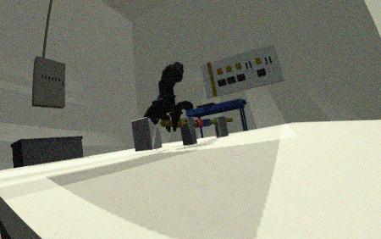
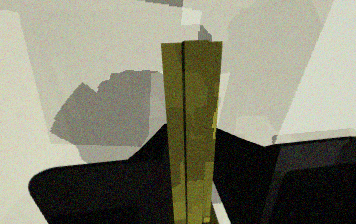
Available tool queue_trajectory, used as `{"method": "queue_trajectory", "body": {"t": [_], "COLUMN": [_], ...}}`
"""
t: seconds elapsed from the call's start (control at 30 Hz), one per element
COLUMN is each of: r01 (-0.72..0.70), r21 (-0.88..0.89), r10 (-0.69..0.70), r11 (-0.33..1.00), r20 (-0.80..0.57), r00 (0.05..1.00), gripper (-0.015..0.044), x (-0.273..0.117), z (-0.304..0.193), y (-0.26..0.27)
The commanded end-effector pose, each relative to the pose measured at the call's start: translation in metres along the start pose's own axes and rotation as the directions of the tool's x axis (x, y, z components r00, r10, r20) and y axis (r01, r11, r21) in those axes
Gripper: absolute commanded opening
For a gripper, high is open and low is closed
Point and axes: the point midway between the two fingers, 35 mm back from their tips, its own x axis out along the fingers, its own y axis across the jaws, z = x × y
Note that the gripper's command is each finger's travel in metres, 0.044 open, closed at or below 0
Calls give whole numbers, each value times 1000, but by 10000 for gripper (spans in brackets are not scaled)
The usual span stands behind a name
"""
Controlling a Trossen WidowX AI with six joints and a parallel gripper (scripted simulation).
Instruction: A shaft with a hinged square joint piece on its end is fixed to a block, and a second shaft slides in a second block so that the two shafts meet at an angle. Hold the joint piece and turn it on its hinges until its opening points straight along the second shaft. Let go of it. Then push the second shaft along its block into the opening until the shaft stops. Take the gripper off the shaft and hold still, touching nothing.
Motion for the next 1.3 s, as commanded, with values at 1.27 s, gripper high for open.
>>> {"method": "queue_trajectory", "body": {"t": [1.27], "r01": [0], "r21": [6], "r10": [0], "r11": [1000], "r20": [-4], "r00": [1000], "gripper": [0], "x": [1], "z": [-61], "y": [0]}}
